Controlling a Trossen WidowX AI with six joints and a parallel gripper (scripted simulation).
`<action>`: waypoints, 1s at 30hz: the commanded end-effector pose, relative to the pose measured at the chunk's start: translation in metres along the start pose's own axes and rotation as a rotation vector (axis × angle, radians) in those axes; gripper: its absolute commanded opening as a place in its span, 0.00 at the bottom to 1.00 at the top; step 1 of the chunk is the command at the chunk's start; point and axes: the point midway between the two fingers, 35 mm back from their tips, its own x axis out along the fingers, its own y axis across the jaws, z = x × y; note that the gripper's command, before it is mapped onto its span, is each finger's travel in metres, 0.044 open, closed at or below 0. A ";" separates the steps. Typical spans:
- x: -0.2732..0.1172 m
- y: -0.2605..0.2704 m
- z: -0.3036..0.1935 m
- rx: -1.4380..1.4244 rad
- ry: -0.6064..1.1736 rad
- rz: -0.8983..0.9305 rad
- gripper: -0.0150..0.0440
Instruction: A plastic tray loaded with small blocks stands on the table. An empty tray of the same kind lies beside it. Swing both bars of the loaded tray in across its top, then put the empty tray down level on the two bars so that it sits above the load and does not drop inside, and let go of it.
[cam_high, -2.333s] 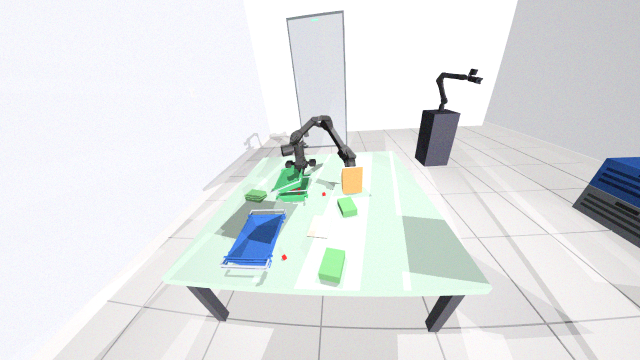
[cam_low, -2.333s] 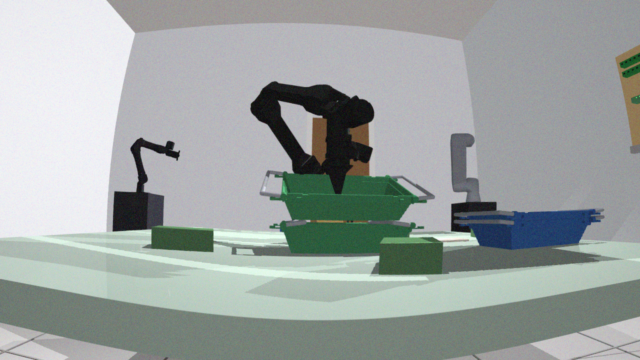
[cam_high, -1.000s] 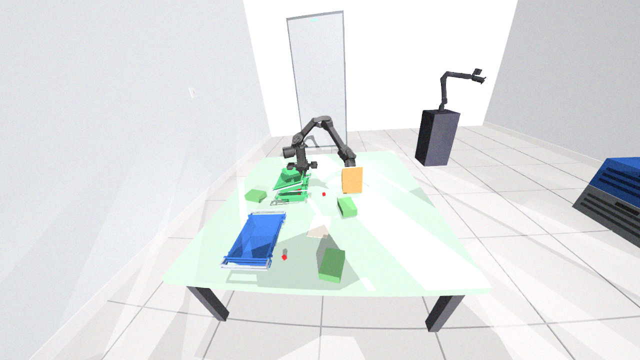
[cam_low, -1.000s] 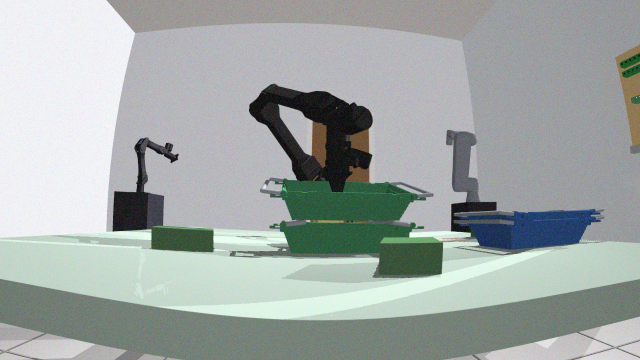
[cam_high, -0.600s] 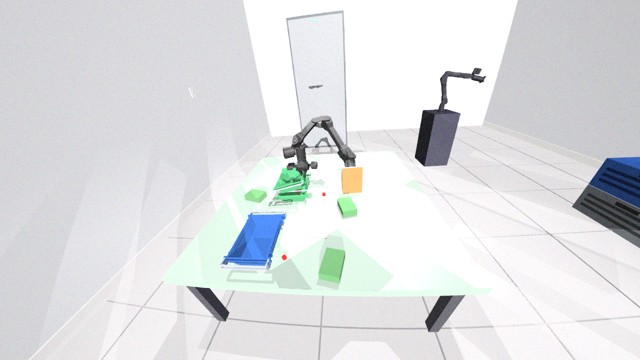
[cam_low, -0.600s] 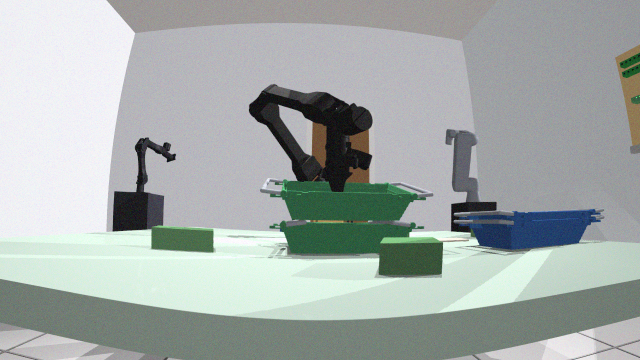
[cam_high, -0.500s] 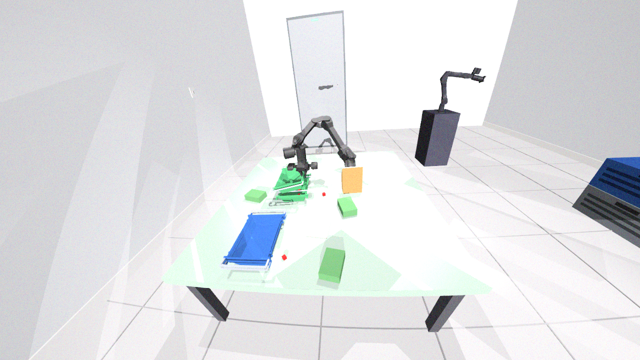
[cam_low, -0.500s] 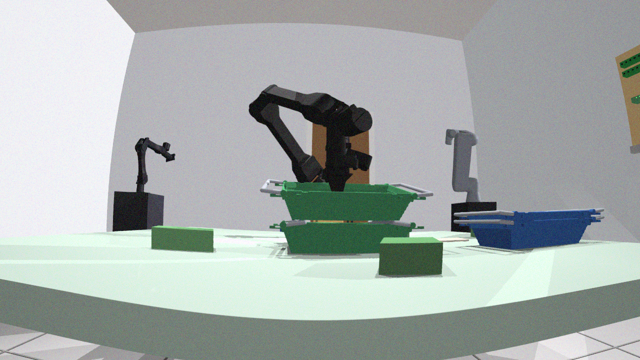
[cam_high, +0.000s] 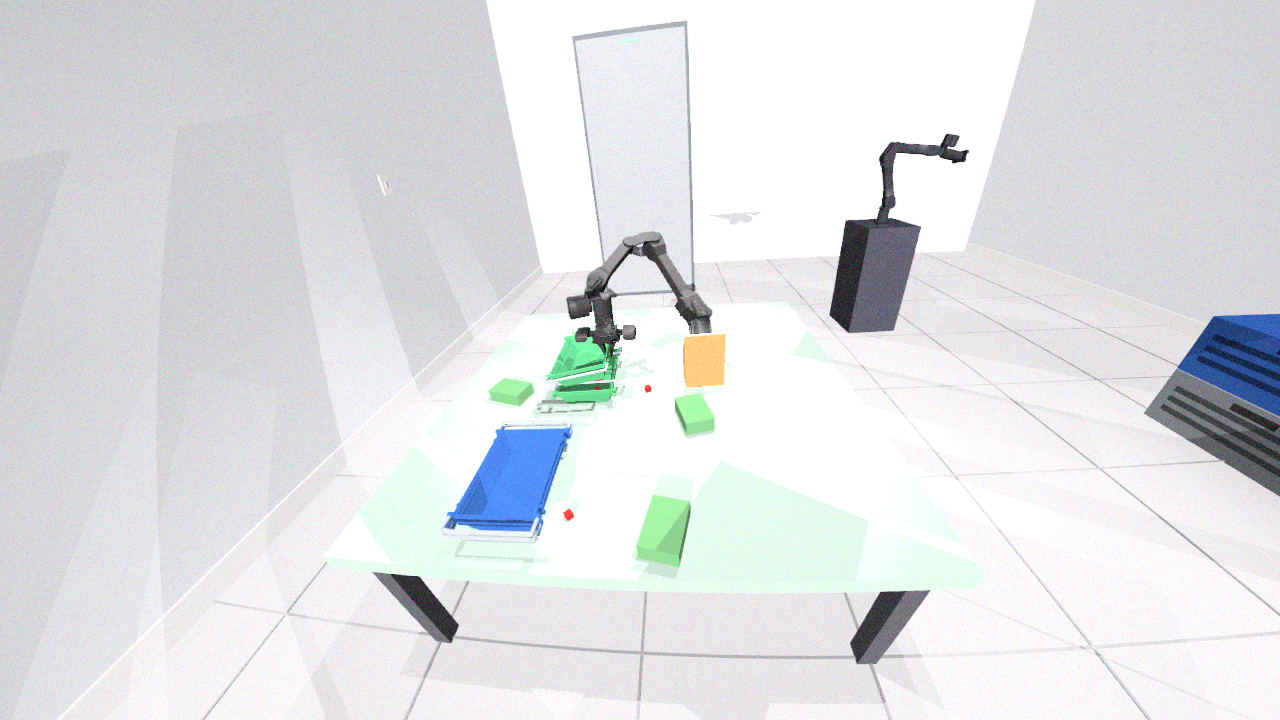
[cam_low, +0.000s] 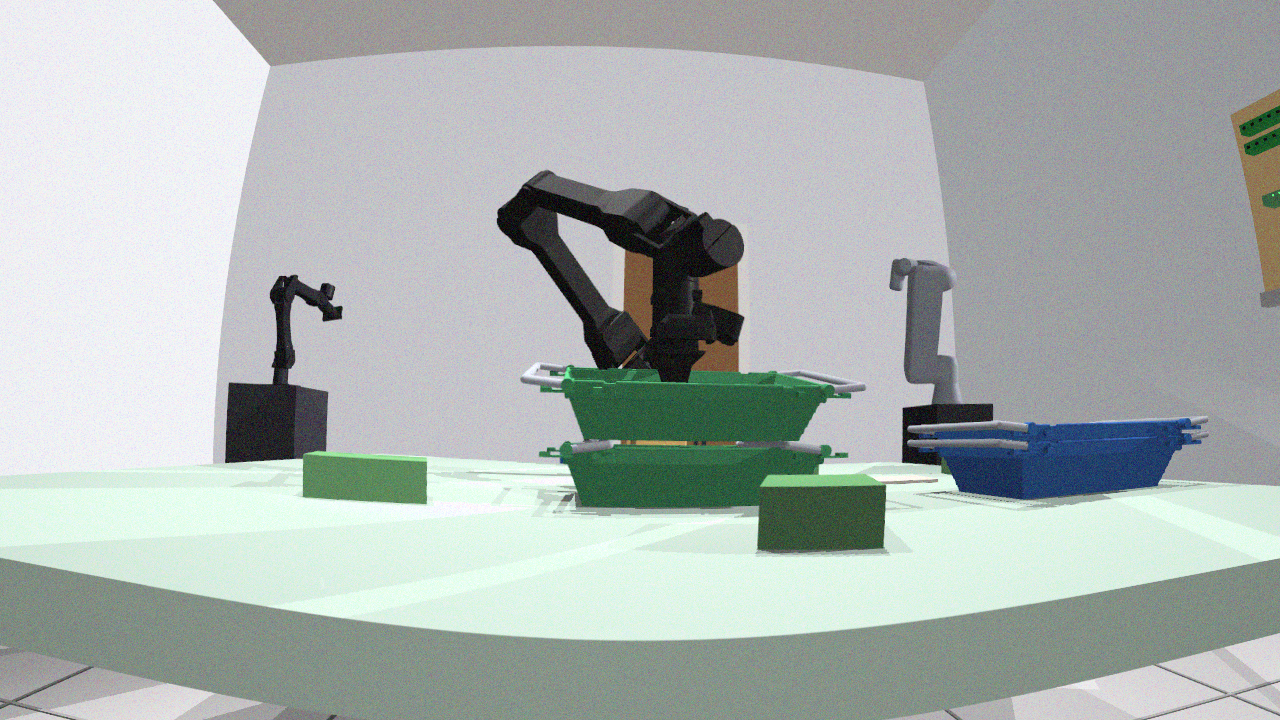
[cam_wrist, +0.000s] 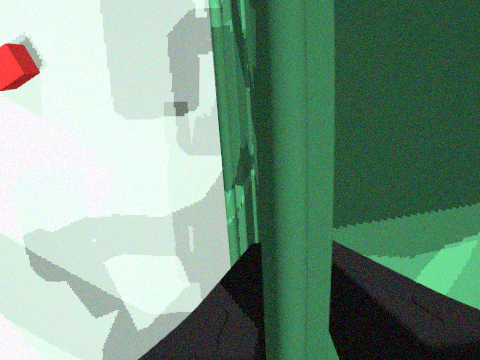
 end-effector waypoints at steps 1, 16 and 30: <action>0.004 0.004 -0.002 -0.005 0.000 0.017 0.25; 0.012 0.006 -0.001 -0.005 0.001 0.017 0.25; 0.012 0.006 -0.001 -0.005 0.001 0.017 0.25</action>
